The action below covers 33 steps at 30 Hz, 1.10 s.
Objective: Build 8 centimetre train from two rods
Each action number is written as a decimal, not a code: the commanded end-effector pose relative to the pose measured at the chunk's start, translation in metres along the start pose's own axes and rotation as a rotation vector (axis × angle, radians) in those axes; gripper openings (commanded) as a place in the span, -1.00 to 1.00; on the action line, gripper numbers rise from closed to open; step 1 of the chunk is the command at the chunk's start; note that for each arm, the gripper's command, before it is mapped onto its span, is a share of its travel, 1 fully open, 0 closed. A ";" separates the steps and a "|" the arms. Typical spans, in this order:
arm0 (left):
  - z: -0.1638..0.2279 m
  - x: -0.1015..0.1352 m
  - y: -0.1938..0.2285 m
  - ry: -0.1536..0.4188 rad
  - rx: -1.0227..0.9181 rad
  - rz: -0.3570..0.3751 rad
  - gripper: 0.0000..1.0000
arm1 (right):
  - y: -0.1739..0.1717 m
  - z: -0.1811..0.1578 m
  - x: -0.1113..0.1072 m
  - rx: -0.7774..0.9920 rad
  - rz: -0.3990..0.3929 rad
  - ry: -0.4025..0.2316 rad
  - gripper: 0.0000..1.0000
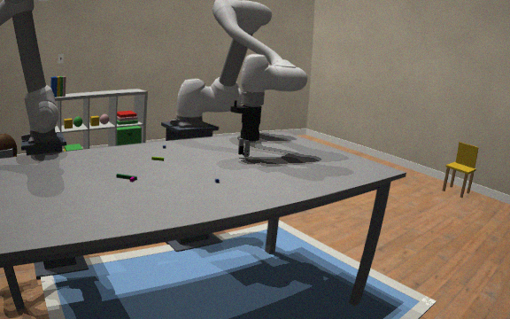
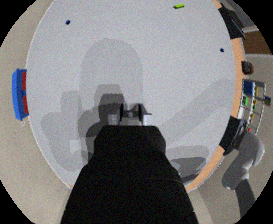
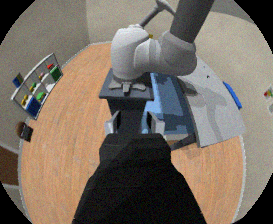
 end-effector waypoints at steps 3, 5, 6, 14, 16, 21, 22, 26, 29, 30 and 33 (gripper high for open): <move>0.000 -0.001 0.000 0.001 0.000 0.000 0.14 | 0.000 0.000 0.000 0.000 -0.001 0.000 1.00; 0.000 -0.001 0.000 0.001 0.000 0.000 0.14 | 0.000 0.000 0.000 0.000 -0.001 0.000 1.00; 0.000 -0.001 0.000 0.001 0.000 0.000 0.14 | 0.000 0.000 0.000 0.000 -0.001 0.000 1.00; 0.000 0.004 0.000 0.001 0.000 0.000 0.14 | 0.000 0.000 0.000 0.000 -0.001 0.000 1.00; 0.000 0.006 0.000 0.001 0.000 0.000 0.14 | 0.000 0.000 0.000 0.000 -0.001 0.000 1.00; 0.000 0.008 0.000 0.001 0.000 0.000 0.14 | 0.000 0.000 0.000 0.000 -0.001 0.000 1.00; 0.000 0.009 0.000 0.001 0.000 0.000 0.14 | 0.000 0.000 0.000 0.000 -0.001 0.000 1.00; 0.000 0.011 0.000 0.001 0.000 0.000 0.14 | 0.000 0.000 0.000 0.000 -0.001 0.000 1.00; 0.000 0.011 0.000 0.001 0.000 0.000 0.14 | 0.000 0.000 0.000 0.000 -0.001 0.000 1.00; 0.000 0.011 0.000 0.001 0.000 0.000 0.14 | 0.000 0.000 0.000 0.000 -0.001 0.000 1.00; 0.000 0.011 0.000 0.001 0.000 0.000 0.14 | 0.000 0.000 0.000 0.000 -0.001 0.000 1.00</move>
Point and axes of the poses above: on each arm, the point where the finger pads meet when closed, its own x axis out along the fingers, its own z axis across the jaws, y = z × x, the point moved 4 cm from there along -x, back along the fingers, and after that the axes turned 5 degrees about -x, right-handed, at the moved point
